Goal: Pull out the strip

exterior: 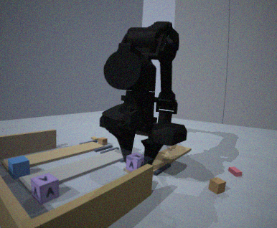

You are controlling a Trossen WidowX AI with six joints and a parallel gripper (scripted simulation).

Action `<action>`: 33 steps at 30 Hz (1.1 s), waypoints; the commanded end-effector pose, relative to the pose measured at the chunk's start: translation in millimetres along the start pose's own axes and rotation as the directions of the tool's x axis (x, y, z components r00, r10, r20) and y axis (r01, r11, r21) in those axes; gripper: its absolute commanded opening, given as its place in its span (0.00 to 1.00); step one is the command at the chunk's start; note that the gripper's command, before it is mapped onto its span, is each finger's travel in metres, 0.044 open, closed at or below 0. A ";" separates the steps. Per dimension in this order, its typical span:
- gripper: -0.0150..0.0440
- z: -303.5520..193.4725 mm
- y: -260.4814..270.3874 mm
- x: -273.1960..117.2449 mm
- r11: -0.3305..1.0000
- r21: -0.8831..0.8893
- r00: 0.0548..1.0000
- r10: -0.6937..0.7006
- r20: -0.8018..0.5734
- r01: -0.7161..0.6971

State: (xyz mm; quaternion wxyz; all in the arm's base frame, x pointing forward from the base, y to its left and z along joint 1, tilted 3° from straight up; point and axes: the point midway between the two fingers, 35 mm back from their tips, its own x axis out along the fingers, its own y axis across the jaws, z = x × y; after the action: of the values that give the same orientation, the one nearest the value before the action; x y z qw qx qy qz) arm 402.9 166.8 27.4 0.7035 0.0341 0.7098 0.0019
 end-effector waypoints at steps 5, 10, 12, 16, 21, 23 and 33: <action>0.49 0.0 0.0 0.0 1.000 0.000 1.000 0.000 0.000 0.000; 0.43 0.0 0.0 0.0 1.000 0.000 1.000 0.000 0.000 0.000; 0.34 0.0 0.0 0.0 1.000 0.000 1.000 0.000 0.000 0.000; 0.25 -4.0 -2.0 -3.9 1.000 -0.003 1.000 0.000 0.001 0.000; 0.25 -18.4 -9.1 -16.6 1.000 -0.011 1.000 -0.002 0.002 0.002; 0.25 -24.9 -12.2 -21.8 1.000 -0.012 1.000 -0.002 0.002 0.002; 0.25 -54.4 -25.6 -41.7 1.000 -0.002 1.000 -0.005 -0.004 0.005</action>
State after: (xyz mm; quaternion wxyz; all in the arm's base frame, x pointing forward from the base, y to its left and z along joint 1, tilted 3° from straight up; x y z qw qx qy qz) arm 354.5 145.1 64.0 0.7020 0.0327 0.7115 0.0017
